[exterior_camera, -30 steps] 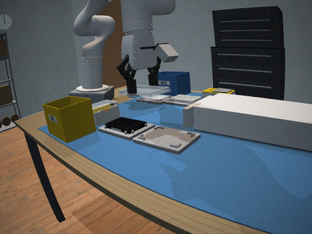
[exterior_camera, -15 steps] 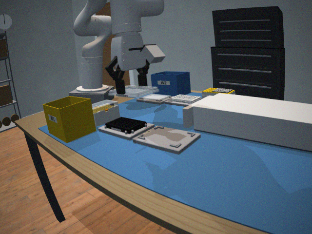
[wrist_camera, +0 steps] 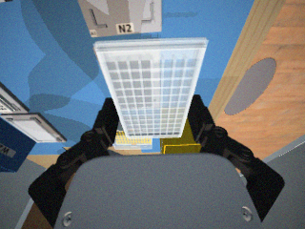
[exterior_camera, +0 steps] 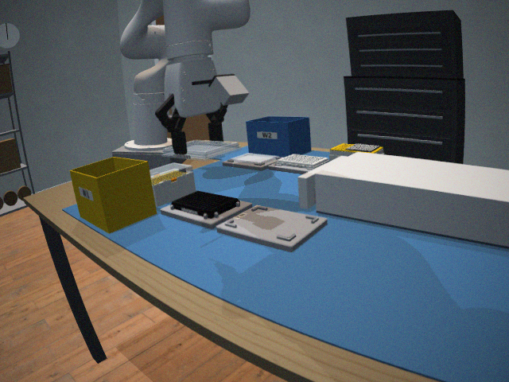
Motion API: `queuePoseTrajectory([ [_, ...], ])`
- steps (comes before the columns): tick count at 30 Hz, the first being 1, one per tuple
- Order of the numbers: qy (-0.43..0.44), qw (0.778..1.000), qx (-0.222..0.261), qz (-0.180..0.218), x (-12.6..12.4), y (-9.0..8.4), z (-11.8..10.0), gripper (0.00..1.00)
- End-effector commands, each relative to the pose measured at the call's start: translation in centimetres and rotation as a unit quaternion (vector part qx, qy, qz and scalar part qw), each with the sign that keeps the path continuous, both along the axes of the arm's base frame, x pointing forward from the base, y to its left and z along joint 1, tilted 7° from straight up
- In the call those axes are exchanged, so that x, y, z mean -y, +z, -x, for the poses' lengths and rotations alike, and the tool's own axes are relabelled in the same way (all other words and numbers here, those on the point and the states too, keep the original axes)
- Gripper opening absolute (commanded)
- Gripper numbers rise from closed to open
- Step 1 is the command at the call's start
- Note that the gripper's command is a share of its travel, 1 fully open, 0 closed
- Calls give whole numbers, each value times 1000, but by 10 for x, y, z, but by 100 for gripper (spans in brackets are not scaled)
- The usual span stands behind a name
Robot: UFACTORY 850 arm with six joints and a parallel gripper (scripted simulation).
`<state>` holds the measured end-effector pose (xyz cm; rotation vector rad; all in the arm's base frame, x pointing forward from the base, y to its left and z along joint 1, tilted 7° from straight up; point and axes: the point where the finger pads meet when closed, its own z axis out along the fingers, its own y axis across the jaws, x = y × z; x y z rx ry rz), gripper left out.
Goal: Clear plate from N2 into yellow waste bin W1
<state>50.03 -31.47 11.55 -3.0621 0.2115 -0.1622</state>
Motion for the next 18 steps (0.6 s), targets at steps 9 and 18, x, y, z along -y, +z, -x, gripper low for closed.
queuePoseTrajectory([
  [9,0,1000,1,0,7,-3,29,0],
  [18,0,1000,1,0,12,-6,52,0],
])
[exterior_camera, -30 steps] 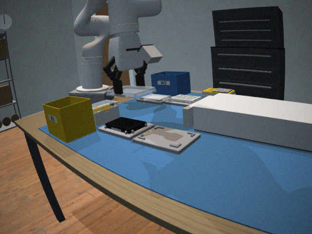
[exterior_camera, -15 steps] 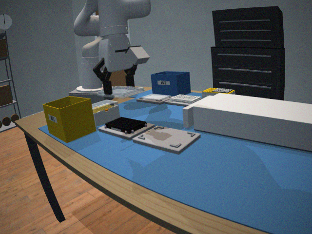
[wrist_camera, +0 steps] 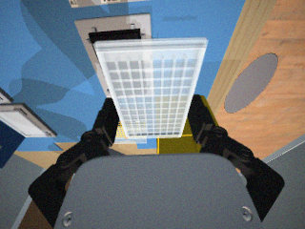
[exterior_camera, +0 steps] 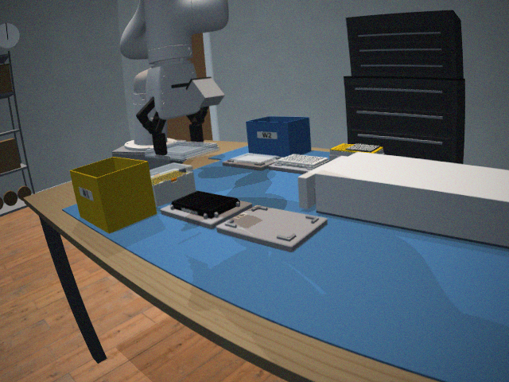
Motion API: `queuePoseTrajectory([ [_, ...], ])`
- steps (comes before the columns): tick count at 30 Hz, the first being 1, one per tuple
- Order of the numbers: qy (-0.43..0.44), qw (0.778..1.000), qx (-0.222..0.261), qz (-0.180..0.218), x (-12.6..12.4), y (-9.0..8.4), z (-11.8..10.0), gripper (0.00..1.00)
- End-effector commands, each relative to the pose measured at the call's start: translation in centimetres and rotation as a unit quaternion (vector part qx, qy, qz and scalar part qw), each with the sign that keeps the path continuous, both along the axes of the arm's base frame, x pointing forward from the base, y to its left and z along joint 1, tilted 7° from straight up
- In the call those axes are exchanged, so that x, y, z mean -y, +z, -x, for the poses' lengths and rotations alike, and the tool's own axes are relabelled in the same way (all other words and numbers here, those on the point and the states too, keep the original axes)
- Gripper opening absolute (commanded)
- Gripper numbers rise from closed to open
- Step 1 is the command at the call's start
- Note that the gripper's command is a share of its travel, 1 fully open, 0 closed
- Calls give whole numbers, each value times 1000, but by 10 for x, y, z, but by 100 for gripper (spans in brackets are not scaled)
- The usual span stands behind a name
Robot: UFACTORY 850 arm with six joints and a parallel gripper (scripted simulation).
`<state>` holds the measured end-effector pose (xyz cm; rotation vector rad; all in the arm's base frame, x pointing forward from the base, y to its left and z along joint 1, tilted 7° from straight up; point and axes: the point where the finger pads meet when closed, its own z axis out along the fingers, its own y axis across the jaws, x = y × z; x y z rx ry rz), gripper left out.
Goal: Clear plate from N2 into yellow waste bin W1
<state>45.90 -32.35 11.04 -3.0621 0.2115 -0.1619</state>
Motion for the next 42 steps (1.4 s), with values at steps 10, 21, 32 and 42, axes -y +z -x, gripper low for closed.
queuePoseTrajectory([
  [10,0,1000,1,0,8,-3,32,0],
  [21,0,1000,1,0,14,-7,60,0],
  [32,0,1000,1,0,19,-10,84,0],
  [42,0,1000,1,0,23,-12,104,0],
])
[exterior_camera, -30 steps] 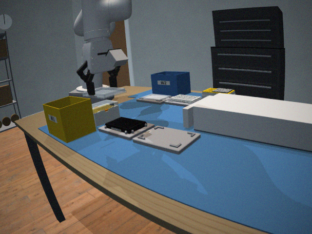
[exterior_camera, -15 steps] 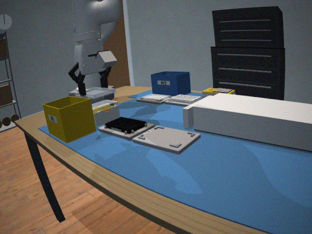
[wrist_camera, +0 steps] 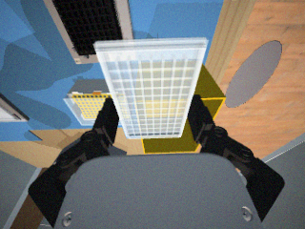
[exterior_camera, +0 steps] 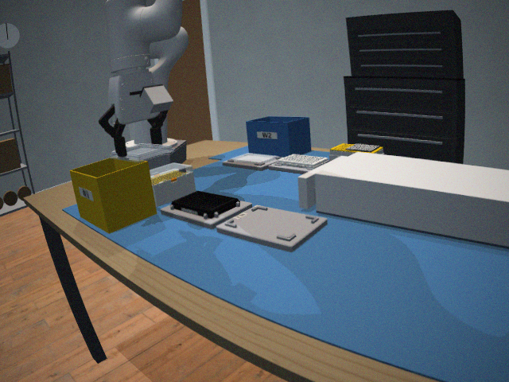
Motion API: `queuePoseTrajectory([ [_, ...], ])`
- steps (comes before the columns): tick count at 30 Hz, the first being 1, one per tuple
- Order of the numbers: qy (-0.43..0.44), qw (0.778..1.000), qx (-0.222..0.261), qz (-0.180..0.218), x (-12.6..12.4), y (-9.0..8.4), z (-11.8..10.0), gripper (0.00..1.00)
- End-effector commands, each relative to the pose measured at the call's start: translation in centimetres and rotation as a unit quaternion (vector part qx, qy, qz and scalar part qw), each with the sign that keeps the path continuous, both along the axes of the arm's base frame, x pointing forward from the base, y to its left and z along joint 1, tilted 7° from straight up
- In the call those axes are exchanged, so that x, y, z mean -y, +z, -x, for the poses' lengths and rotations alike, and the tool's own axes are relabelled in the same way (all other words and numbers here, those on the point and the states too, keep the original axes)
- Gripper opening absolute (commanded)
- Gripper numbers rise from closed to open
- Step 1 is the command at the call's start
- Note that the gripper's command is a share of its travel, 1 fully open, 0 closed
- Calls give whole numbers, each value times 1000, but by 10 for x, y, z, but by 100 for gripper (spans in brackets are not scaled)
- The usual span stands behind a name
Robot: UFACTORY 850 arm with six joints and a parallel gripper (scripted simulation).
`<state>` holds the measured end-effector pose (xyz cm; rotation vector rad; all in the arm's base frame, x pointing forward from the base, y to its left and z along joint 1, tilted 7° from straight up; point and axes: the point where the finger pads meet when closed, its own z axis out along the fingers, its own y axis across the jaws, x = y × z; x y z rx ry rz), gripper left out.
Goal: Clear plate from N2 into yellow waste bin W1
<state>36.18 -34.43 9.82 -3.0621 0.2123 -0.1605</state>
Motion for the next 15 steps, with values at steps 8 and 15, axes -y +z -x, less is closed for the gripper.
queuePoseTrajectory([
  [8,0,1000,2,1,7,-3,28,0],
  [15,0,1000,2,1,10,-5,43,0],
])
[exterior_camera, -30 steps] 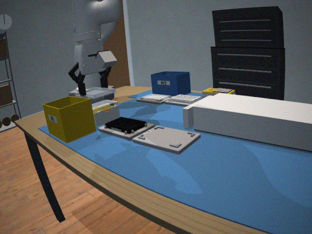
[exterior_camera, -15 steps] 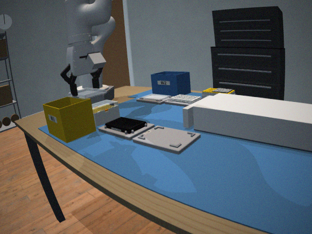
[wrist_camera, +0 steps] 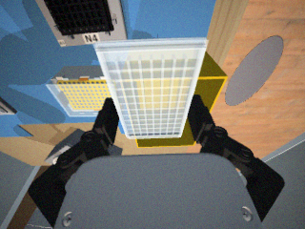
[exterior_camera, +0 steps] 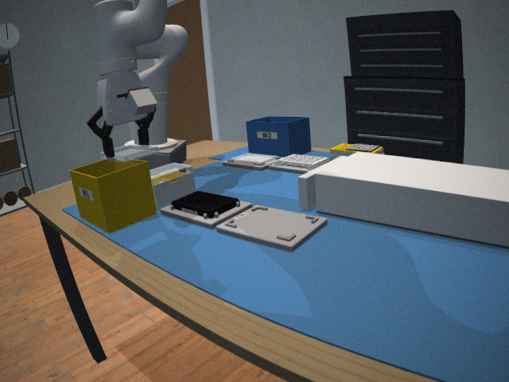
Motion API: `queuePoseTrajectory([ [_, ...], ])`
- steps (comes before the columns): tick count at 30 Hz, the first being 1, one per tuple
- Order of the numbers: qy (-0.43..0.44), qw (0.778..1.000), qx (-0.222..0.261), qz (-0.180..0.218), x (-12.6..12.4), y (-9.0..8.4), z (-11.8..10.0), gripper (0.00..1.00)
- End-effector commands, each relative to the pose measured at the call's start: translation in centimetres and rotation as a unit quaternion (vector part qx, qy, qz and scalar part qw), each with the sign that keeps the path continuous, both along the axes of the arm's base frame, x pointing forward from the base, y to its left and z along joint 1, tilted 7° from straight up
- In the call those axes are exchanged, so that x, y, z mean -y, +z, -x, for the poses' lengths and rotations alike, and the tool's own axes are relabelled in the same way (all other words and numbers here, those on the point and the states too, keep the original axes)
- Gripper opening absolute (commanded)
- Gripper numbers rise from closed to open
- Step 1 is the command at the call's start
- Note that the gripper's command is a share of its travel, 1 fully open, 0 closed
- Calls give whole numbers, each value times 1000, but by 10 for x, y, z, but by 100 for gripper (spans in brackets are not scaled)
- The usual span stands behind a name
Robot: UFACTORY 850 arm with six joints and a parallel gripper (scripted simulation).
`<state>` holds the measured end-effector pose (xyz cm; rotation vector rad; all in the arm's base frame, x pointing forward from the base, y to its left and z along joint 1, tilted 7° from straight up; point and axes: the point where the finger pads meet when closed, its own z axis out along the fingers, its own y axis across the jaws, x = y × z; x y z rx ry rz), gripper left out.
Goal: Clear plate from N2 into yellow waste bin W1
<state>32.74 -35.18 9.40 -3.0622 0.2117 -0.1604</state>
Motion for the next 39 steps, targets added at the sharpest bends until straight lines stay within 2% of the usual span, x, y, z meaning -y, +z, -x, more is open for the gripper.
queuePoseTrajectory([
  [1,0,1000,2,1,3,0,9,0],
  [28,0,1000,2,1,17,-9,74,0],
  [39,0,1000,2,1,17,-9,74,0],
])
